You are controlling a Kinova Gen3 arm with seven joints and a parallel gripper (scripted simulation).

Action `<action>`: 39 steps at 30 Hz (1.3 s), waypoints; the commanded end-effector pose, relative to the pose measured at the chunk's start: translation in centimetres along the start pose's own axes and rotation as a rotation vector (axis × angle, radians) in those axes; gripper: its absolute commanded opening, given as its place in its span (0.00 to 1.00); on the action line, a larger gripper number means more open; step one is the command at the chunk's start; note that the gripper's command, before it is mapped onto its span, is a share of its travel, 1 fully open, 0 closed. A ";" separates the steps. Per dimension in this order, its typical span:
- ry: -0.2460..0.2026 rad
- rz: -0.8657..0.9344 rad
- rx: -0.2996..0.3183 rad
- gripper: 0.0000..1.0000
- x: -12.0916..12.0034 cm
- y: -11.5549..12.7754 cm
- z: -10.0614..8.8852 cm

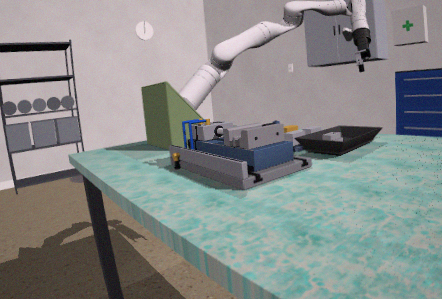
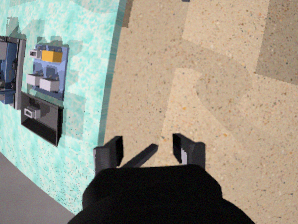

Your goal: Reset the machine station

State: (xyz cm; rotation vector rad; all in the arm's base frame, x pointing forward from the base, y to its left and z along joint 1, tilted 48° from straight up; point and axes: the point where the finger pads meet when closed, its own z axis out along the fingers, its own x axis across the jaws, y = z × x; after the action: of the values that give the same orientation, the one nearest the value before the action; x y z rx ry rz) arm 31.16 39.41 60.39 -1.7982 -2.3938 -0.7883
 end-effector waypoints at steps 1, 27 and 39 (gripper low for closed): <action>0.001 0.001 -0.002 1.00 0.0 0.0 -0.1; -0.005 -0.010 0.018 1.00 -0.8 0.3 1.0; -0.026 -0.037 0.121 1.00 -5.2 0.8 5.8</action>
State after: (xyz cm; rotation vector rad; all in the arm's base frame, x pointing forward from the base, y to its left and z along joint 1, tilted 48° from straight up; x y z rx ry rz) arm 33.60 38.23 55.88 -1.7409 -2.4350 -0.6592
